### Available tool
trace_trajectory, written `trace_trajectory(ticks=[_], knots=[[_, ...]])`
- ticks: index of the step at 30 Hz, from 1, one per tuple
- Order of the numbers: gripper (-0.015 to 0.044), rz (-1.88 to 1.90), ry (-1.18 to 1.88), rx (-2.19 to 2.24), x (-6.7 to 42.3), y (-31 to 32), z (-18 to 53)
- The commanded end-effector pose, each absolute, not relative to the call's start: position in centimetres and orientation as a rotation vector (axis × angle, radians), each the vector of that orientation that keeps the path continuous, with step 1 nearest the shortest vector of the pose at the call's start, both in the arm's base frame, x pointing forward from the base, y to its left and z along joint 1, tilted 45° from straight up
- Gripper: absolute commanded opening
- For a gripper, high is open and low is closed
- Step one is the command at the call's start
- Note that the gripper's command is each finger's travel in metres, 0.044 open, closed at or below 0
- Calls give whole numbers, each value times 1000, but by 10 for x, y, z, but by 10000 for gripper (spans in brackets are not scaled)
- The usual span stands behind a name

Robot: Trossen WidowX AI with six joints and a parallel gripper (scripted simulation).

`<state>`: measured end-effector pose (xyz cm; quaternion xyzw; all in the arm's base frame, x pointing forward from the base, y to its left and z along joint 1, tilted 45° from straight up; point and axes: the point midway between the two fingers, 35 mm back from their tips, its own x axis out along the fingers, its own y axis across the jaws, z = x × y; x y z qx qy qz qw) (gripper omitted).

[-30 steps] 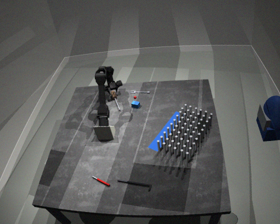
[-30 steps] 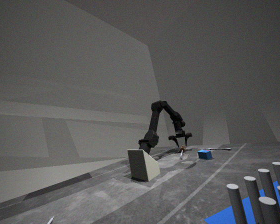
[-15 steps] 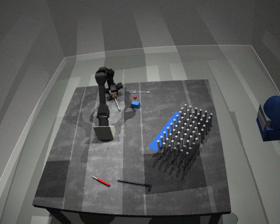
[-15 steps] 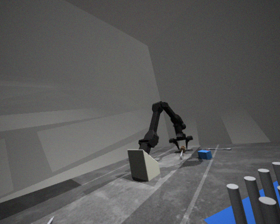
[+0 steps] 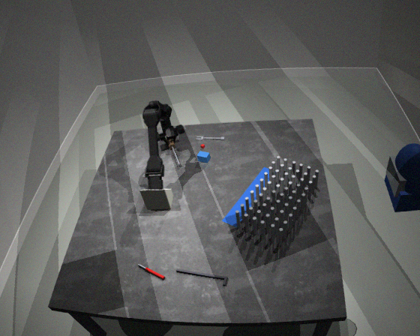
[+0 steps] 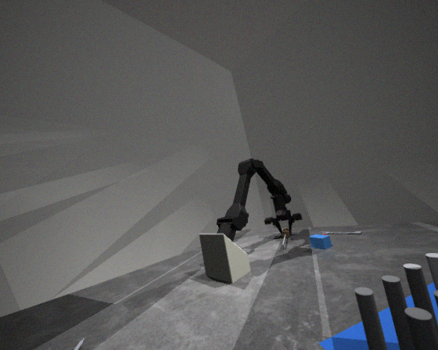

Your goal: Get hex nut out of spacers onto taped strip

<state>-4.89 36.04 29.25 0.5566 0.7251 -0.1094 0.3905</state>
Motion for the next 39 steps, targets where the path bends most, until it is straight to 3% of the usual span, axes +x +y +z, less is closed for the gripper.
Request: trace_trajectory(ticks=[1, 3, 13, 39], knots=[[50, -276, 1844, 1413, -48, 352, 301], [0, -277, 1844, 1413, -47, 340, 314], [0, -257, 1840, 1398, -44, 317, 334], [0, 519, 1620, 757, -45, 318, 333]])
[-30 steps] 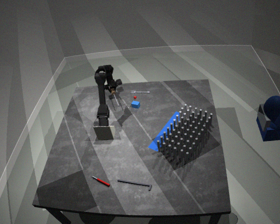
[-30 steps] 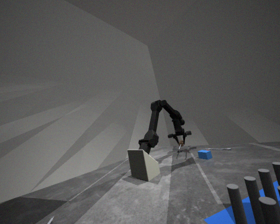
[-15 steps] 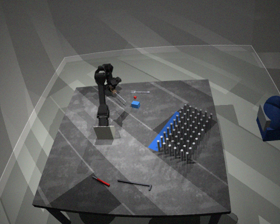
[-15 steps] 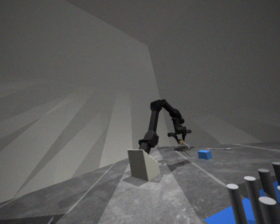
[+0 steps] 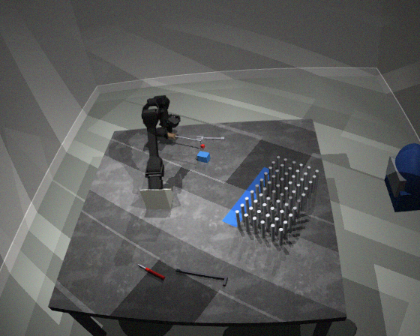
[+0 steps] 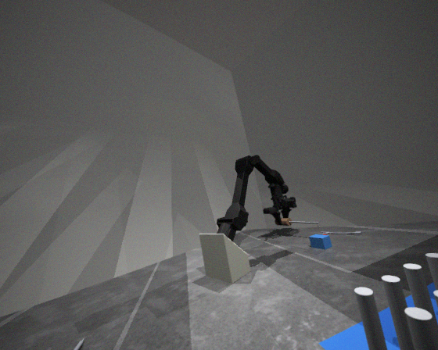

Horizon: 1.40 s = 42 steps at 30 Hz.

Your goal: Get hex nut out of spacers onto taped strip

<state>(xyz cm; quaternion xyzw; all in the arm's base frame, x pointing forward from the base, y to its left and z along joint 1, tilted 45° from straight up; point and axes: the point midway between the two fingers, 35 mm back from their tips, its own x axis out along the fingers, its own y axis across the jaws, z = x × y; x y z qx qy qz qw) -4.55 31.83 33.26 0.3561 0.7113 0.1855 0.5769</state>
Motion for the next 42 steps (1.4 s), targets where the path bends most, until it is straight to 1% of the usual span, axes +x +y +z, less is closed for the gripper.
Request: trace_trajectory(ticks=[1, 21, 42], knots=[[0, 546, 1608, 731, -45, 318, 333], [0, 1030, 1288, 208, -45, 319, 333], [0, 1428, 839, -346, -45, 320, 333]])
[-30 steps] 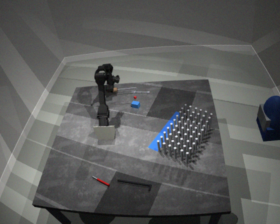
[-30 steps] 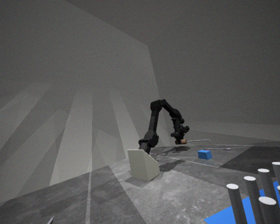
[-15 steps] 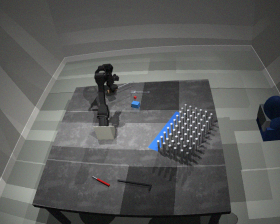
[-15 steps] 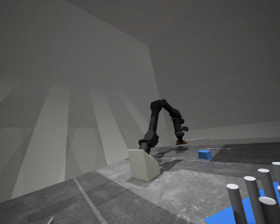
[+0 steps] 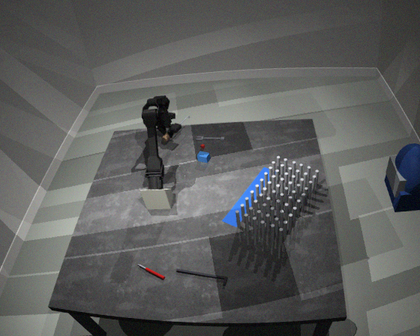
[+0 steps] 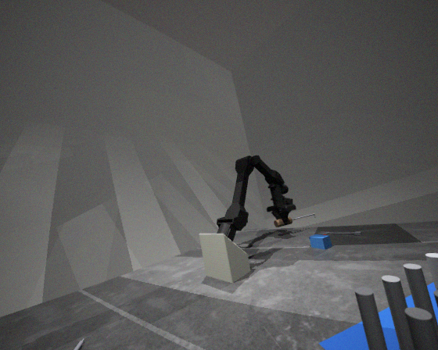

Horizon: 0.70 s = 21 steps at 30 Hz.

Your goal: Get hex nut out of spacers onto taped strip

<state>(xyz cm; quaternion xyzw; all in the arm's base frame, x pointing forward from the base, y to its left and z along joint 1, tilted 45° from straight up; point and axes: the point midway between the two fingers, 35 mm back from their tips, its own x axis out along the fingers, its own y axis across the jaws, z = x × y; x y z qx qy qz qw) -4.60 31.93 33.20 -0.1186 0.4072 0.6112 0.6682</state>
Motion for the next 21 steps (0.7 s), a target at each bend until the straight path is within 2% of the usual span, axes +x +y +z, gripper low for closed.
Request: trace_trajectory(ticks=[1, 21], knots=[[0, 1443, 815, -373, -45, 320, 333], [0, 1699, 286, -892, -46, 321, 332]])
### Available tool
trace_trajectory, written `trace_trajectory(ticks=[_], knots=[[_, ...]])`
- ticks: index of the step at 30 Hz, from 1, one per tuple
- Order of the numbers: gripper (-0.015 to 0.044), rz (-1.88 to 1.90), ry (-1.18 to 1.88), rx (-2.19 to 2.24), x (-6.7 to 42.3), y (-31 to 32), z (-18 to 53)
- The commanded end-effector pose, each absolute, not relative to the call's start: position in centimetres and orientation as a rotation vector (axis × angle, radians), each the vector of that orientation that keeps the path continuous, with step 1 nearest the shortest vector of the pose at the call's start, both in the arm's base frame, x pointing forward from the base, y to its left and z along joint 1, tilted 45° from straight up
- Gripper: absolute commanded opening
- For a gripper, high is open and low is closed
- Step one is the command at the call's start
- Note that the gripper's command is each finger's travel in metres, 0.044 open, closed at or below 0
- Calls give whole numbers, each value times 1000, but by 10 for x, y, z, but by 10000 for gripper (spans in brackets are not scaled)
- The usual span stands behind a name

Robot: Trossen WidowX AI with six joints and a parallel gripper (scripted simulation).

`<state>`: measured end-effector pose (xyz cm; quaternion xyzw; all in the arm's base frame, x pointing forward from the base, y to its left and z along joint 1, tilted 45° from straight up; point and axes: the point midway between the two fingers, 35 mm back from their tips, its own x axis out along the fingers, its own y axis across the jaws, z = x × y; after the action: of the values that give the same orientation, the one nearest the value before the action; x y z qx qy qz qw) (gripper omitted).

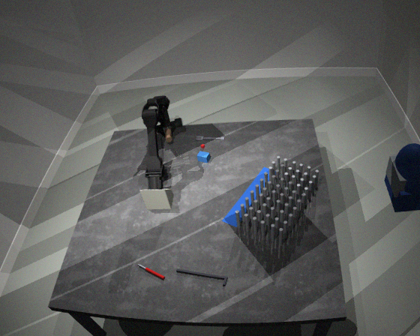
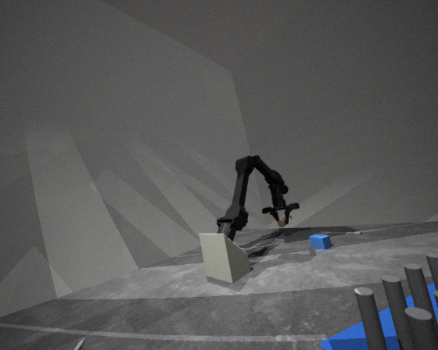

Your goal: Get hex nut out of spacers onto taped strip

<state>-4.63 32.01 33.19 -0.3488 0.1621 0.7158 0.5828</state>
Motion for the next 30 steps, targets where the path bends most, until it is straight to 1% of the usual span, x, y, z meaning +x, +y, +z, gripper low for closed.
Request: trace_trajectory(ticks=[1, 16, 30], knots=[[0, 1708, 257, -917, -46, 321, 332], [0, 1808, -202, -1290, -46, 321, 332], [0, 1821, -673, -1618, -46, 322, 332]])
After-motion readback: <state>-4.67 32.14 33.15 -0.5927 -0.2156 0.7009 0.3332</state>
